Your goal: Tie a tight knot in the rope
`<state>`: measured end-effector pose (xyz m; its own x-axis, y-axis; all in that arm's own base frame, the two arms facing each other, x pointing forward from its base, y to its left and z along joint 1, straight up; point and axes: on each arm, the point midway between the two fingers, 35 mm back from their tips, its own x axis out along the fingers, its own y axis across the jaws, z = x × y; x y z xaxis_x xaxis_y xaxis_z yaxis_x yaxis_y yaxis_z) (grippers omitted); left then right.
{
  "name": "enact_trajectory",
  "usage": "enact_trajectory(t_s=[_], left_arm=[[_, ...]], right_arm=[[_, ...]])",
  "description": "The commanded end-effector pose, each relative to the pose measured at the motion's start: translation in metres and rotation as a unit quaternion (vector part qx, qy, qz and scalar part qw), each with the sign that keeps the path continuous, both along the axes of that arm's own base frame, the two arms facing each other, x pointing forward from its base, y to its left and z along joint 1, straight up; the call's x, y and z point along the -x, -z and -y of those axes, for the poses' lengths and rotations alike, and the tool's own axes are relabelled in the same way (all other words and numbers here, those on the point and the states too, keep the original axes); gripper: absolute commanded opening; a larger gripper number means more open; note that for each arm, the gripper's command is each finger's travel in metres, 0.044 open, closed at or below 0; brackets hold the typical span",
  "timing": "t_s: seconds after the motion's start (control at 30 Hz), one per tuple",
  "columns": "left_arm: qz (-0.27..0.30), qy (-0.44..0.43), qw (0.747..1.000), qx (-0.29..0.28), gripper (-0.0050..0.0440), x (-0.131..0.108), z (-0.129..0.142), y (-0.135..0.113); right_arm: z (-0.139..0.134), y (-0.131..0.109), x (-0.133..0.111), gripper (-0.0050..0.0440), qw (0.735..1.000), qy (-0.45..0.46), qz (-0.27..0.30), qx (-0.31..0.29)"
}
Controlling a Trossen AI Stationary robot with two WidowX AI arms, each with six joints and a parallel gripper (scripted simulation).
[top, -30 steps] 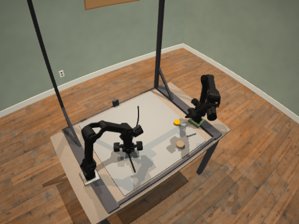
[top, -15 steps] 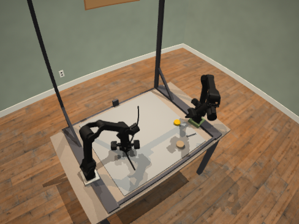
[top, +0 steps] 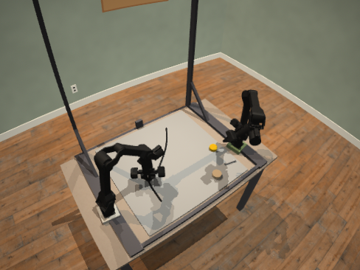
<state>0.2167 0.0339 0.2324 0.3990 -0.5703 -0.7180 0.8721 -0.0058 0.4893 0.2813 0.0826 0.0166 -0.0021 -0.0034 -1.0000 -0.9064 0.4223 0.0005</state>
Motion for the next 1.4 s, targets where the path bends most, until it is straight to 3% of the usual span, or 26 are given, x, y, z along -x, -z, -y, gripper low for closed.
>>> enact_trajectory(t_s=[0.0,0.57,1.37], left_arm=[[0.005,-0.001,1.0,-0.002,0.0085,0.0,0.001,-0.003],[0.005,-0.001,1.0,-0.002,0.0085,0.0,0.001,-0.003],[0.005,-0.001,1.0,-0.002,0.0085,0.0,0.001,-0.003]], right_arm=[[-0.013,-0.006,-0.001,0.003,1.0,-0.002,0.012,-0.005],[-0.038,-0.006,0.006,0.003,1.0,-0.002,0.011,-0.006],[-0.077,-0.007,-0.005,0.003,1.0,-0.002,0.012,-0.008]])
